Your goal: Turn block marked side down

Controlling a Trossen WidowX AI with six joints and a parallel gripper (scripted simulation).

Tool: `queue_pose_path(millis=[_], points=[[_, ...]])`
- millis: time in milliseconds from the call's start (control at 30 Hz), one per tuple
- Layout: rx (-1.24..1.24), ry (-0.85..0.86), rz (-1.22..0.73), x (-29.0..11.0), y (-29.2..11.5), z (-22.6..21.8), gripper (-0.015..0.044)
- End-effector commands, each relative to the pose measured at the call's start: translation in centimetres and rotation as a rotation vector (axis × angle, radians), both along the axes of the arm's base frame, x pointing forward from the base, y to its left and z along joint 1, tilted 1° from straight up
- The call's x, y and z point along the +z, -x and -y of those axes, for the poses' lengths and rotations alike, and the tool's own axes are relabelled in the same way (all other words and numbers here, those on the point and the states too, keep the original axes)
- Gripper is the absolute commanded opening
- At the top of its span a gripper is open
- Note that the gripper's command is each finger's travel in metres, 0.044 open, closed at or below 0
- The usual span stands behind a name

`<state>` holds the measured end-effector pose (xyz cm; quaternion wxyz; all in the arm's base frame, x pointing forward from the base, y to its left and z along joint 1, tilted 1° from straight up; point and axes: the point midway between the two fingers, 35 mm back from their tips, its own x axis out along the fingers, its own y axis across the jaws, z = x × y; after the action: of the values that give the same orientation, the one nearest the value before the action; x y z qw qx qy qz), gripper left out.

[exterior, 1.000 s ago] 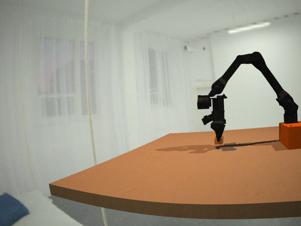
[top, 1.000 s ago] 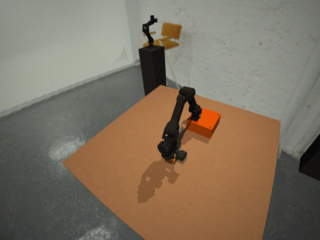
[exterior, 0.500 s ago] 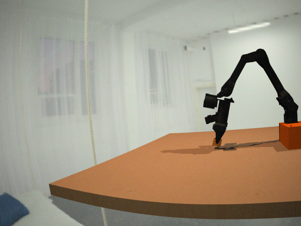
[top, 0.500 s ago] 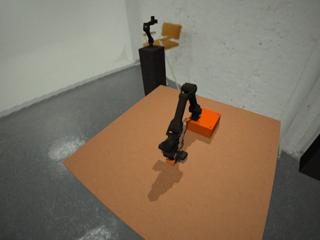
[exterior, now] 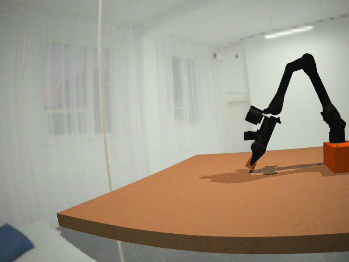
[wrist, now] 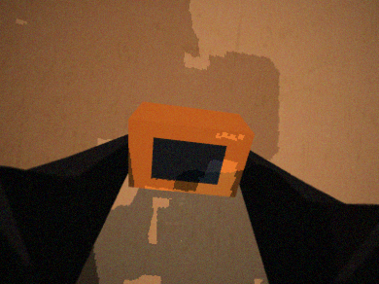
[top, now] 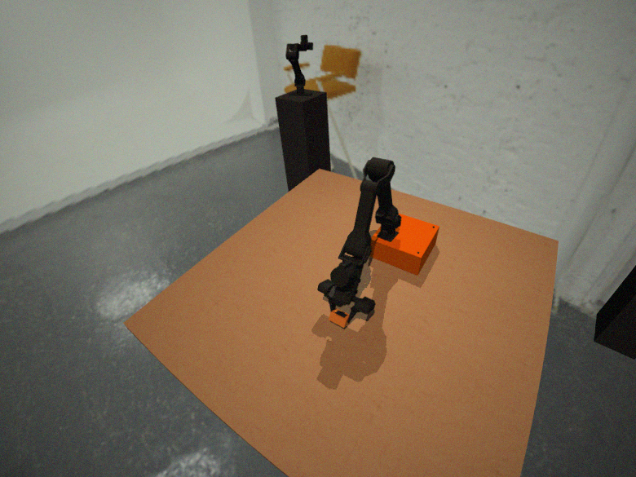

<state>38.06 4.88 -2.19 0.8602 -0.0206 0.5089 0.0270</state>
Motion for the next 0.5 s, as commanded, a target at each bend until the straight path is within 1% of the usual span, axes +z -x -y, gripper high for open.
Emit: queue_pose_path(millis=[0,233,467], points=[[0.003,0.0,0.07,0.5,0.4,0.1,0.0],[0.003,-0.001,0.09,0.3,0.3,0.1,0.0],[0.006,-0.008,0.187,-1.2,-0.6,0.0,0.0]])
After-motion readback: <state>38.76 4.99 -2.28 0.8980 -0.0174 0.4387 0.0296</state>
